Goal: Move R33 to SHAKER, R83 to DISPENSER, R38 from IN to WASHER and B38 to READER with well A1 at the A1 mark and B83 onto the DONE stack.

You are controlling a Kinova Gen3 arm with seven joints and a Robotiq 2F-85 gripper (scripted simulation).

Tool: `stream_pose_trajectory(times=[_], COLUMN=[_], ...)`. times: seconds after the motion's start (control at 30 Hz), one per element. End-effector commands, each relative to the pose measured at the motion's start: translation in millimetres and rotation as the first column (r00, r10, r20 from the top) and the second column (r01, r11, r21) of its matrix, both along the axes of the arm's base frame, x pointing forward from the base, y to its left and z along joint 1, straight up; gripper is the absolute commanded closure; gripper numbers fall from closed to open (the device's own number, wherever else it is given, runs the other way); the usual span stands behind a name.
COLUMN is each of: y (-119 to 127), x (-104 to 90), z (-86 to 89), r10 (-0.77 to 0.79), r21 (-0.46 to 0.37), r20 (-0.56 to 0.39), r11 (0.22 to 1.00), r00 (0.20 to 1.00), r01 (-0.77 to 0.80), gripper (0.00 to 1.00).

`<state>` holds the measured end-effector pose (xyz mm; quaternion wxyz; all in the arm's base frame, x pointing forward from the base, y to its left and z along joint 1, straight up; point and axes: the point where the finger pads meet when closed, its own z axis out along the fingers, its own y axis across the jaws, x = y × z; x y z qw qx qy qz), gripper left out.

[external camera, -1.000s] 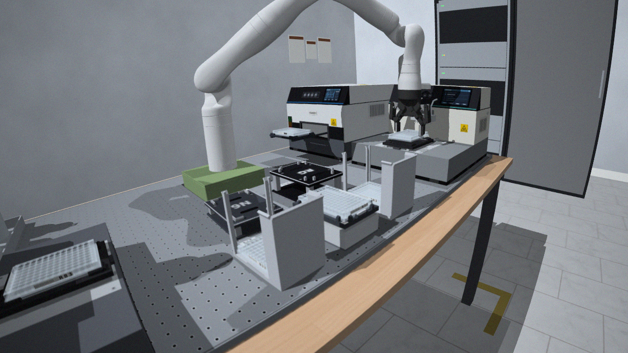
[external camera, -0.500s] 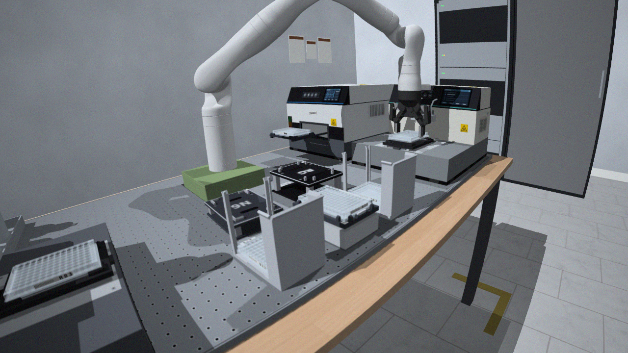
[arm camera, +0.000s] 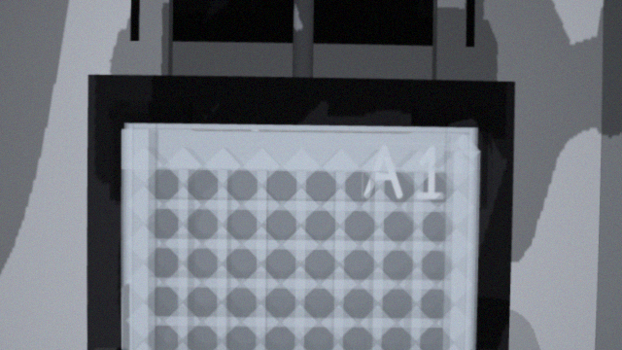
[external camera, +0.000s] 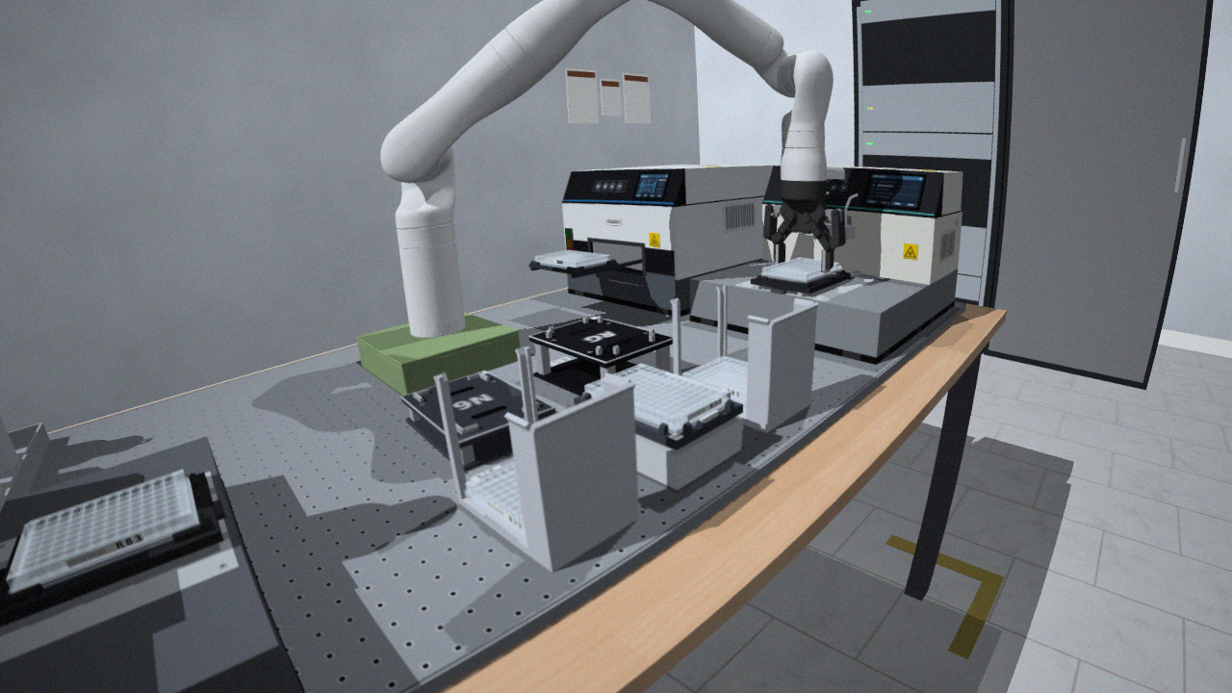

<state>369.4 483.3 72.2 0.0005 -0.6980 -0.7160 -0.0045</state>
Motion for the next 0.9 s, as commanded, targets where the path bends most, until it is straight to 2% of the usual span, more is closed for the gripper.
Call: stream_pose_trajectory(times=[0.0,0.63,0.67,0.87], y=[0.3,0.1,-0.8,0.1], x=[-0.8,-0.4,-1.6,-0.4], z=[-2.8,-3.5,-2.0,-2.0], r10=[-0.010,-0.003,-0.011,-0.003], r21=[0.000,0.000,-0.003,0.000], r20=[0.000,0.000,-0.002,0.000], r11=[1.000,1.000,1.000,1.000], r00=[1.000,1.000,1.000,1.000], r01=[0.010,0.003,0.011,0.003], gripper=[0.06,0.06,0.00,0.00])
